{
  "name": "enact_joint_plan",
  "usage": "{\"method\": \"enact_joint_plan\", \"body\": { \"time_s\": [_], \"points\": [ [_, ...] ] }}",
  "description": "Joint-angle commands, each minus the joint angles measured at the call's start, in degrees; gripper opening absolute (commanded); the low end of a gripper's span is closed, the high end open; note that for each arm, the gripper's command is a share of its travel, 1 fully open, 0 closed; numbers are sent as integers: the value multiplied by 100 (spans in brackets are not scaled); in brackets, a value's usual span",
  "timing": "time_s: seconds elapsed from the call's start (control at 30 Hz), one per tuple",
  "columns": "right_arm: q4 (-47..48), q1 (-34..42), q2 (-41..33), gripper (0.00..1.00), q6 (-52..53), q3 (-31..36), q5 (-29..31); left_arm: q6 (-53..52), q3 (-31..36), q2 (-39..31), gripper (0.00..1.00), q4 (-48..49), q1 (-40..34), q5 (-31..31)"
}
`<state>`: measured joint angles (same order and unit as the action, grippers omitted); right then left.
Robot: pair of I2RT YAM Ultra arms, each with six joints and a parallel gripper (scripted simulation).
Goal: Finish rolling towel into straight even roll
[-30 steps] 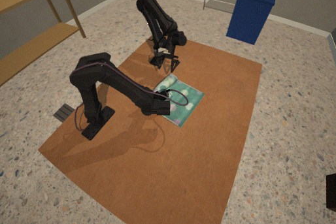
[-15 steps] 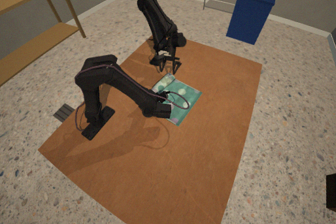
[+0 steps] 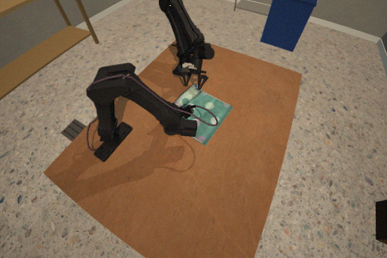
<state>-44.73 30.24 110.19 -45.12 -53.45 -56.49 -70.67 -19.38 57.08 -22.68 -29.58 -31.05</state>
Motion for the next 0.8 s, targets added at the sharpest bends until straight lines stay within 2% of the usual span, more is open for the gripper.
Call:
{"method": "enact_joint_plan", "body": {
  "time_s": [0.0,0.27,0.67,0.73,0.77],
  "points": [
    [-25,-27,117,17,-74,-118,113,-18,253,219,98,629,42,-119],
    [-25,-27,117,17,-74,-118,113,50,348,551,98,1109,-15,-102],
    [-25,-27,117,17,-74,-118,113,66,382,634,47,1239,-26,-99],
    [-25,-27,117,17,-74,-118,113,66,382,634,47,1239,-26,-99],
    [-25,-27,117,17,-74,-118,113,66,382,634,43,1239,-26,-99]
  ]
}}
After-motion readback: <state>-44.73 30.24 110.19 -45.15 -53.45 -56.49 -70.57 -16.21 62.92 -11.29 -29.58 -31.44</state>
